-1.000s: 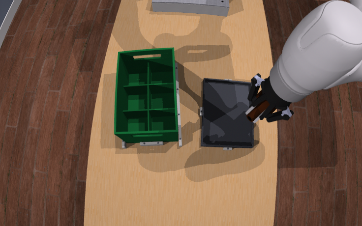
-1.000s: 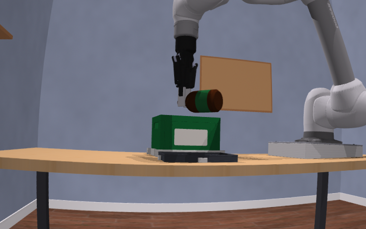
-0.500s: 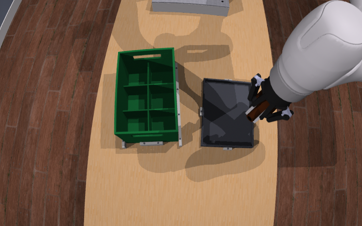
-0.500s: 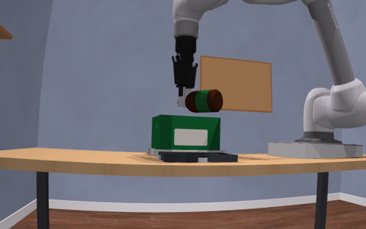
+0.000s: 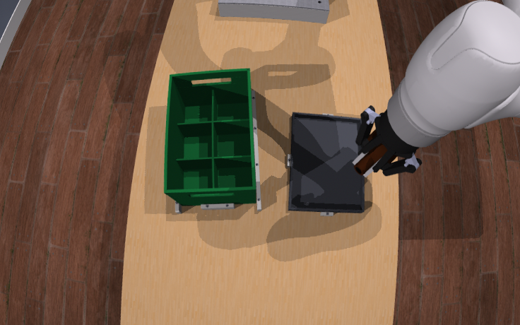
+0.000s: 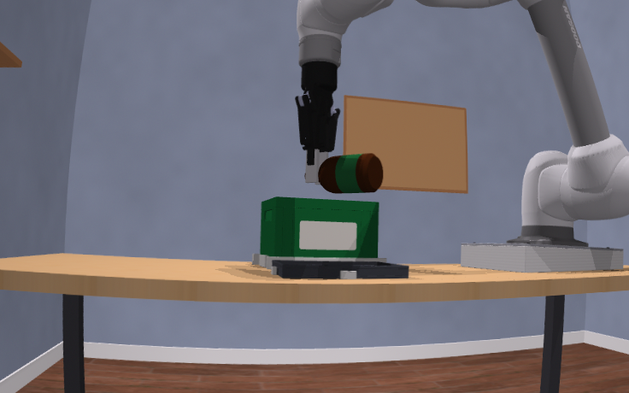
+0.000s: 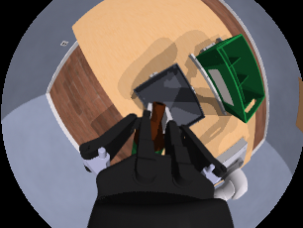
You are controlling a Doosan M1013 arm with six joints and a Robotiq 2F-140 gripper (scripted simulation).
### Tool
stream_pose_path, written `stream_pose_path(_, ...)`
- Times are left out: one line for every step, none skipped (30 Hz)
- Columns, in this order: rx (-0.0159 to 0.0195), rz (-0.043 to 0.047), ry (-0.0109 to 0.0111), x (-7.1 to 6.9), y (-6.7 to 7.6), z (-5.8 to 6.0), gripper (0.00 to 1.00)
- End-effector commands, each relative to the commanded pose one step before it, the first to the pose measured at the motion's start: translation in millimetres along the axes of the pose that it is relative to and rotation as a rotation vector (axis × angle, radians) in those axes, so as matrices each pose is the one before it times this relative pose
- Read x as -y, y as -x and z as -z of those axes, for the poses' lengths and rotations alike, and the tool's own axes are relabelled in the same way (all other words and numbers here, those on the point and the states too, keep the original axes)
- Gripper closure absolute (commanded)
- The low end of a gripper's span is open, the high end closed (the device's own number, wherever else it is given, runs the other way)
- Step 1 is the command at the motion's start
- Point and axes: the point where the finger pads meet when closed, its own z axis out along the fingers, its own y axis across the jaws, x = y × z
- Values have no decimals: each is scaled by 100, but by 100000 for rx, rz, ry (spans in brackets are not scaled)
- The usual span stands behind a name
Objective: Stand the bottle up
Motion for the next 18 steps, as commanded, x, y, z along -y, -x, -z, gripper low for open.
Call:
stream_pose_path(9, 2, -21, -1, 3, 16, 90)
stream_pose_path(-2, 0, 0, 0, 0, 0, 90)
stream_pose_path(-13, -1, 2, 0, 0, 0, 90)
stream_pose_path(-33, -2, 4, -1, 0, -1, 90)
stream_pose_path(-61, -3, 7, -1, 1, -1, 90)
stream_pose_path(-96, -5, 11, -2, 1, -2, 90)
stream_pose_path(-137, -8, 16, -3, 2, -3, 90)
stream_pose_path(-181, -10, 21, -4, 2, -4, 90)
stream_pose_path(-229, -12, 26, -5, 3, -5, 90)
stream_pose_path(-278, -14, 30, -6, 4, -5, 90)
stream_pose_path(-328, -16, 34, -7, 5, -6, 90)
stream_pose_path(-379, -18, 38, -8, 5, -7, 90)
stream_pose_path(-428, -19, 40, -8, 6, -7, 90)
stream_pose_path(-476, -20, 42, -8, 7, -7, 90)
stream_pose_path(-521, -20, 42, -9, 7, -7, 90)
stream_pose_path(-563, -20, 41, -8, 8, -7, 90)
stream_pose_path(0, 0, 0, 0, 0, 0, 90)
stream_pose_path(0, 0, 0, 0, 0, 0, 90)
